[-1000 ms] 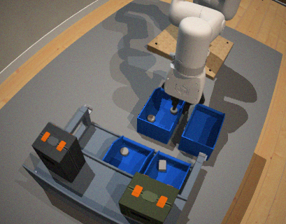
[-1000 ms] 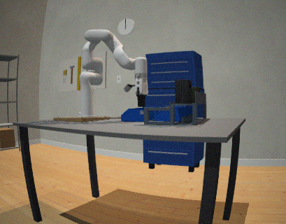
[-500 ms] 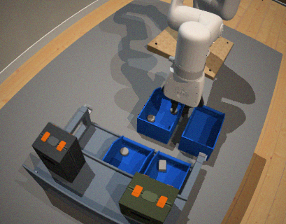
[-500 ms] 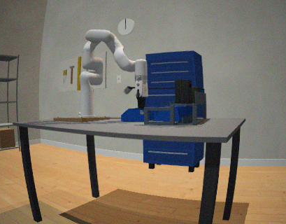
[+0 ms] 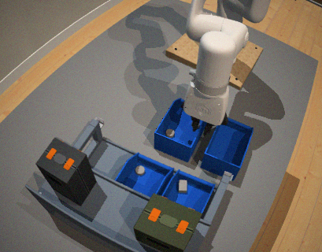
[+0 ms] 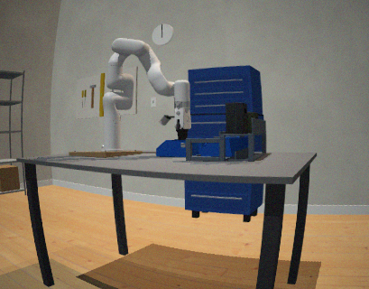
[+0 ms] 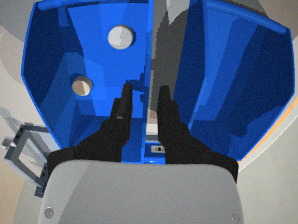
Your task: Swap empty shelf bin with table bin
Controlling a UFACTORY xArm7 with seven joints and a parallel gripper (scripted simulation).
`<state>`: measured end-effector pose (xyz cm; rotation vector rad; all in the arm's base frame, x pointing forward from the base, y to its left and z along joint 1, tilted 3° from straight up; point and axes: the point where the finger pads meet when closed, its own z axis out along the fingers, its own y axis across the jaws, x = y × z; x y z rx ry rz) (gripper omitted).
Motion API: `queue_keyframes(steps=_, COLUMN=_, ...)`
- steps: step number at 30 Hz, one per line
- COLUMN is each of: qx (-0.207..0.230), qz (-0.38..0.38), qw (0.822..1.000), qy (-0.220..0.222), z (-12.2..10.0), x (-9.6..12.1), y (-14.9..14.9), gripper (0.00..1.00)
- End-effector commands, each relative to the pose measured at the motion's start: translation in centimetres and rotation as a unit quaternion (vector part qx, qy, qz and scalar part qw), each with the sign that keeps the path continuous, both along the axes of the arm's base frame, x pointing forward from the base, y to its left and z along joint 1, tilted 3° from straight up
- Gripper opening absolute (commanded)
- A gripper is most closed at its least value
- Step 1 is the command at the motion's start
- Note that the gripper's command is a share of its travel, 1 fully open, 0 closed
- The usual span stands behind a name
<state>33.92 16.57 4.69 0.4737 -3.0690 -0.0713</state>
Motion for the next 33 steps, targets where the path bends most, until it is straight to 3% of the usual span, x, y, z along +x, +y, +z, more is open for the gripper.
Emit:
queue_keyframes(steps=1, qx=0.000, qz=0.000, qw=1.000, qy=-0.001, z=-0.28, x=0.11, y=0.05, gripper=0.26)
queue_keyframes(steps=25, qx=0.000, qz=0.000, qw=1.000, qy=-0.001, z=-0.74, x=0.09, y=0.06, gripper=0.26)
queue_keyframes(steps=26, qx=0.000, qz=0.000, qw=1.000, qy=-0.001, z=-0.74, x=0.09, y=0.06, gripper=0.00)
queue_keyframes(steps=33, qx=0.000, qz=0.000, qw=1.000, qy=-0.001, z=-0.74, x=0.09, y=0.06, gripper=0.00)
